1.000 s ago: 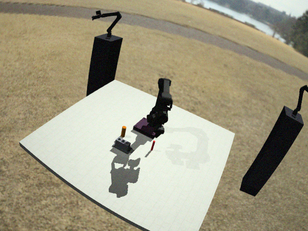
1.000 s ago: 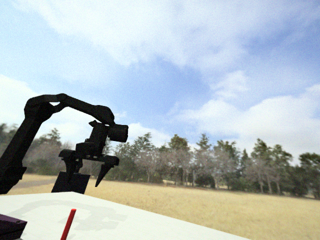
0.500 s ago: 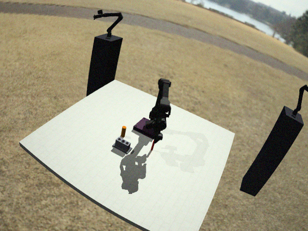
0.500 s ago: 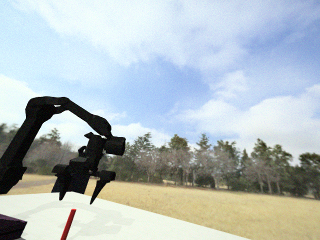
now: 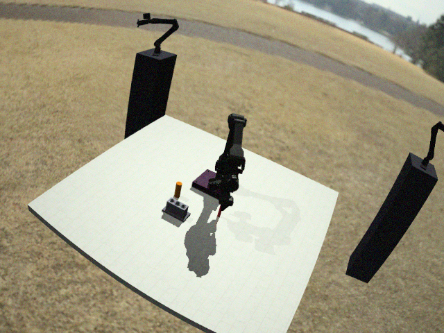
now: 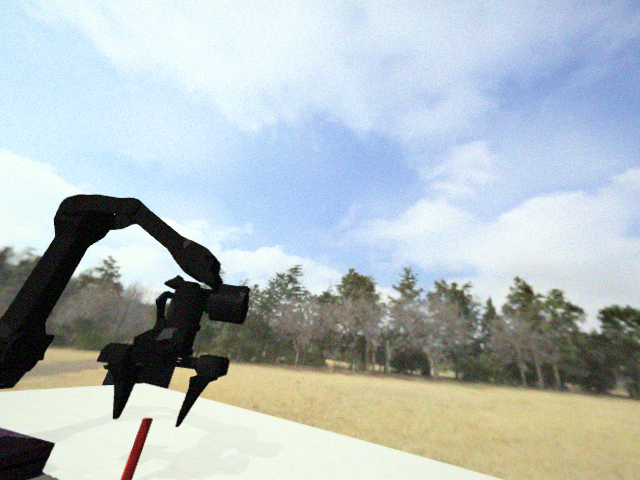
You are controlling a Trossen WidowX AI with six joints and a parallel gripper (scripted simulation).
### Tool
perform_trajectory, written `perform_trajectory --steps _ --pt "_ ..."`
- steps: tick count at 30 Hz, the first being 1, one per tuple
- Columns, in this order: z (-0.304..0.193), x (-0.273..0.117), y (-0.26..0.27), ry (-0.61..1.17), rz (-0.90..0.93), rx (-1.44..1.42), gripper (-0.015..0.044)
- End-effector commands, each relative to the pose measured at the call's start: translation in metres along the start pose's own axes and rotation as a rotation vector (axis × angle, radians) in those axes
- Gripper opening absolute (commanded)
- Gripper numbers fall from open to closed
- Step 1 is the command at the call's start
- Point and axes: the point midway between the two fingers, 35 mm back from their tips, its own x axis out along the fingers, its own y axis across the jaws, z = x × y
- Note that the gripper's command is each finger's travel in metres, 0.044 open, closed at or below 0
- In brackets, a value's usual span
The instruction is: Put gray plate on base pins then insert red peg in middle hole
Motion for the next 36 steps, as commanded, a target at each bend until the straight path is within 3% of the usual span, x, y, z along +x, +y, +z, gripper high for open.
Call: perform_trajectory --steps 1,20,36 --pt "-0.001 0.007 0.0 0.003 -0.001 0.005 0.044" --pt "-0.001 0.035 -0.001 0.003 -0.001 0.005 0.044" --pt "-0.001 0.035 -0.001 0.003 -0.001 0.005 0.002"
